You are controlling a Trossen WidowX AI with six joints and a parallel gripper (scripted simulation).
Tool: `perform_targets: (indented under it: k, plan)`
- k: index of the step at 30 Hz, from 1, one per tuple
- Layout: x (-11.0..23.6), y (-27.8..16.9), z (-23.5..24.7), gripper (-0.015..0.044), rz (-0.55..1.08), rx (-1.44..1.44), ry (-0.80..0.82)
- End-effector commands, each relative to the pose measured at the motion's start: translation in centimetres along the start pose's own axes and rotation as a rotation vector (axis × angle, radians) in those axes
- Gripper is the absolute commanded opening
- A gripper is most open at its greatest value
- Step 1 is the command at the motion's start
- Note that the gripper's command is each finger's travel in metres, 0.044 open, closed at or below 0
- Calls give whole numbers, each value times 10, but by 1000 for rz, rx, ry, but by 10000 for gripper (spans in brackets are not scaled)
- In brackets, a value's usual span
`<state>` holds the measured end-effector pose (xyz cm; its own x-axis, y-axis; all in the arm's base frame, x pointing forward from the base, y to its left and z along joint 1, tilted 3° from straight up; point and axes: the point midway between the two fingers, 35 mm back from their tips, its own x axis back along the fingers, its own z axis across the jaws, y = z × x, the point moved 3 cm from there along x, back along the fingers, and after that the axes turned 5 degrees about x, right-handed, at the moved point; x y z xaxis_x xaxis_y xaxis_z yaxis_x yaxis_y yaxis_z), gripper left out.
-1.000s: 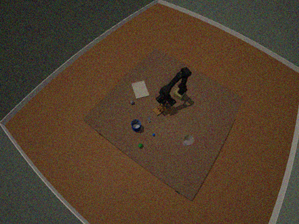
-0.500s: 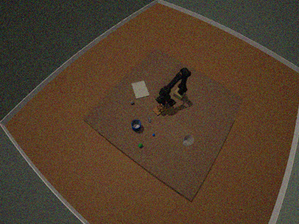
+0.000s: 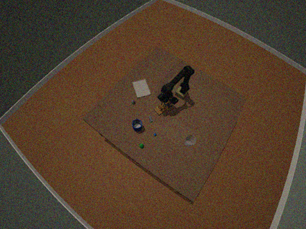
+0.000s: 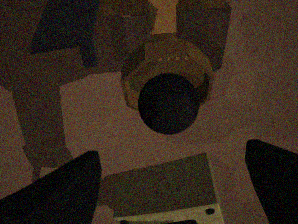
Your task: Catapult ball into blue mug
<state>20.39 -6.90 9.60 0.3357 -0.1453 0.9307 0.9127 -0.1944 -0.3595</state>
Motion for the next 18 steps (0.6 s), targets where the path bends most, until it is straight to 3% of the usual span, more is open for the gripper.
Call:
perform_targets:
  k: [1, 4, 5, 6, 18]
  plan:
    - [55, -18, 1, 394, -95, 3, -14]
    - [79, -35, 3, 440, -123, 3, -18]
    - [61, -19, 2, 440, -107, -2, -12]
    - [64, -14, 1, 440, -125, 0, -14]
    - [137, 91, -8, 440, -524, 42, -64]
